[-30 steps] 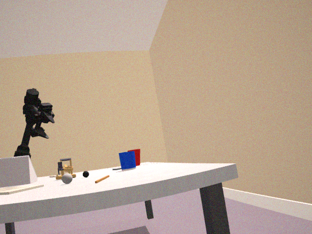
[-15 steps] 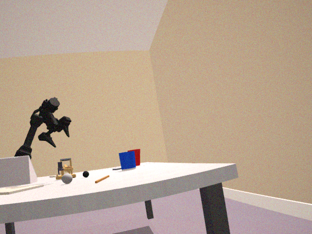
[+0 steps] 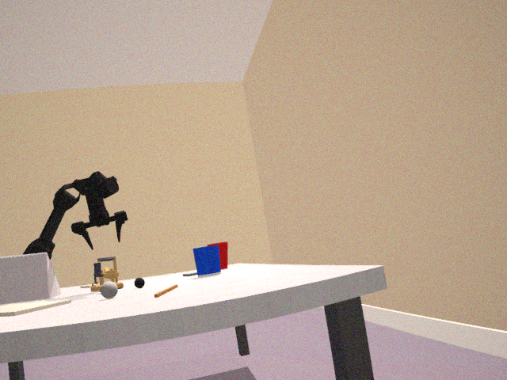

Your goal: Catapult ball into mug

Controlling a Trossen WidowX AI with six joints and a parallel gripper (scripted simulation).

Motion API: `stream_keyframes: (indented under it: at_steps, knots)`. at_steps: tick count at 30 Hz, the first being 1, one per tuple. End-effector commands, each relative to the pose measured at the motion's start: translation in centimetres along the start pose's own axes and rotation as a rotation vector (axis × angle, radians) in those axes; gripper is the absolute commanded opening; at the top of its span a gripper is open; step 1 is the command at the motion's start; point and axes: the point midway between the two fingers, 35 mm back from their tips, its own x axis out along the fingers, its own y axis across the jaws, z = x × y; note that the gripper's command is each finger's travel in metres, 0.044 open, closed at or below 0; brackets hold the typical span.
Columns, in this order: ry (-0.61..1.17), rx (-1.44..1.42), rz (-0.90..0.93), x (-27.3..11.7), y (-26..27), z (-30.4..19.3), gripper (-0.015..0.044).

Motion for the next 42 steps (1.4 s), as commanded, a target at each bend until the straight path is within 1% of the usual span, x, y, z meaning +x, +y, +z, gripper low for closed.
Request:
stream_keyframes:
  at_steps: [1,6,11,16,22,42]
  knots:
    - [-0.017,-0.093,0.062,0.5,0.3,2.0,0.044]
    - [-0.056,-0.218,0.15,1.3,0.9,4.7,0.044]
    - [-0.061,-0.235,0.162,1.6,1.0,5.0,0.044]
    - [-0.062,-0.235,0.161,5.8,1.7,5.3,0.044]
    - [-0.063,-0.235,0.161,6.2,1.8,5.4,0.044]
    - [-0.063,-0.235,0.16,9.5,2.3,5.5,0.044]
